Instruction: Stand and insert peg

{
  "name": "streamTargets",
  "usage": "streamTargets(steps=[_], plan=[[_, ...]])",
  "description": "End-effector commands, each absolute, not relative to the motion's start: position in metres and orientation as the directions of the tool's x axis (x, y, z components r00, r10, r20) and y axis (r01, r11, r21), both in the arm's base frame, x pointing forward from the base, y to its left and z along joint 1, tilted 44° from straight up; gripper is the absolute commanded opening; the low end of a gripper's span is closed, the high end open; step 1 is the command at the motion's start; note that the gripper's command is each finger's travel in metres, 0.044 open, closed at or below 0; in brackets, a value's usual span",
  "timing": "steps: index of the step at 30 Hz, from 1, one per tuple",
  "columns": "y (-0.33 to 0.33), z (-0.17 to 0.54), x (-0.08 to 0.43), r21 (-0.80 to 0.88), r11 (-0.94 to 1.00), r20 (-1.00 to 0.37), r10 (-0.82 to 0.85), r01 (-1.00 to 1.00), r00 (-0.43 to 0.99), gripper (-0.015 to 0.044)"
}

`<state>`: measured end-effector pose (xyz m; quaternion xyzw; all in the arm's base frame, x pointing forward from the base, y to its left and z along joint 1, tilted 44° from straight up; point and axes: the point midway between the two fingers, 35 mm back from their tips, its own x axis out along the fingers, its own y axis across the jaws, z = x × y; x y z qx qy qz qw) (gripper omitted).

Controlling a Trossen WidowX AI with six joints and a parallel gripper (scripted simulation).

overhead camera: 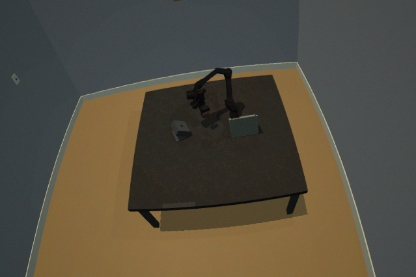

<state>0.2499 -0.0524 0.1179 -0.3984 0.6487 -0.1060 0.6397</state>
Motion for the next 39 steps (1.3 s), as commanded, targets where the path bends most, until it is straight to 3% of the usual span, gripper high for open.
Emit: streamTargets(steps=[1,39], plan=[[-0.048,0.116,0.255,-0.64,0.65,-0.753,-0.637,-0.41,0.165,0.0],[-0.012,0.115,0.301,-0.649,0.484,-0.754,-0.514,-0.586,0.41,0.0]])
